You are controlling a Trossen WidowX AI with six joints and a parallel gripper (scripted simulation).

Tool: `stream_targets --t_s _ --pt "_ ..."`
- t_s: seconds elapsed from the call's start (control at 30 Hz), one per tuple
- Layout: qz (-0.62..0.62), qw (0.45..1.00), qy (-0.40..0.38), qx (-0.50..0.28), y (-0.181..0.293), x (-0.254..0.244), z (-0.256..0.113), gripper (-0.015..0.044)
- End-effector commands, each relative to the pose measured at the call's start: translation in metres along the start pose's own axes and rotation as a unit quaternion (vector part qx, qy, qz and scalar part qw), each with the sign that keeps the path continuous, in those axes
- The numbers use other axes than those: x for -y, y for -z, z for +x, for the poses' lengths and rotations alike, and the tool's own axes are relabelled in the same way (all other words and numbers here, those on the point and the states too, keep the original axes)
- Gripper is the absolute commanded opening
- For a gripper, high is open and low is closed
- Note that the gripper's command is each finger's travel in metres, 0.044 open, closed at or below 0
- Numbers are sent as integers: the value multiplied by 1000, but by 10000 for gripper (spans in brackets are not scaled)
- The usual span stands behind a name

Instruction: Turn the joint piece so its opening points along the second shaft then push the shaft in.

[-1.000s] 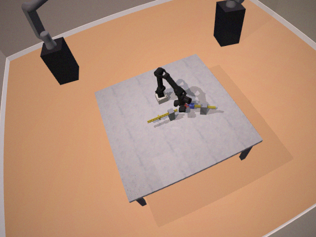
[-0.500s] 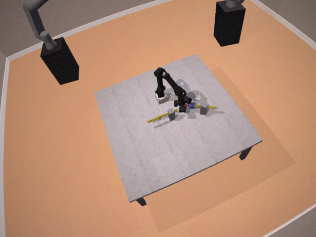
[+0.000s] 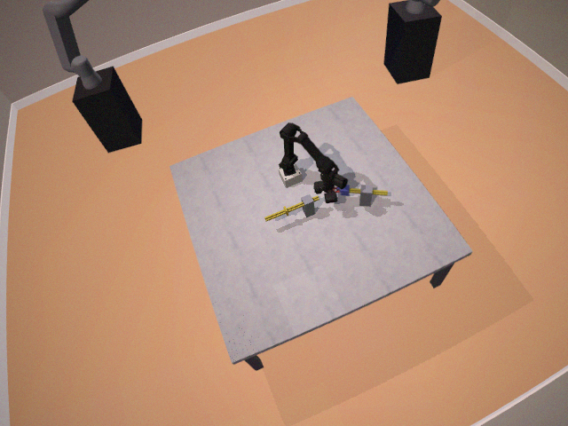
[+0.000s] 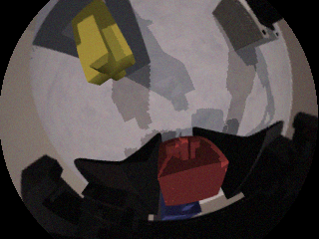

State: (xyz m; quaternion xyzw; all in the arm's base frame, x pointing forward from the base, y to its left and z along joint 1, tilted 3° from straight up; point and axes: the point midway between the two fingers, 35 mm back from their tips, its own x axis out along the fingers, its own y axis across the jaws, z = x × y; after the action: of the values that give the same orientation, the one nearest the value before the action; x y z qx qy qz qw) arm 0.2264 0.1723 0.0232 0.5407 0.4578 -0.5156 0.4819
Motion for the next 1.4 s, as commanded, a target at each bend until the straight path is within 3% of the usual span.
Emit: stream_targets --t_s 0.0,0.53,1.37 --pt "-33 999 0 17 0 -3 -2 0" --pt "-142 987 -6 73 1 -14 -7 0" --pt "-142 987 -6 73 1 -13 -7 0"
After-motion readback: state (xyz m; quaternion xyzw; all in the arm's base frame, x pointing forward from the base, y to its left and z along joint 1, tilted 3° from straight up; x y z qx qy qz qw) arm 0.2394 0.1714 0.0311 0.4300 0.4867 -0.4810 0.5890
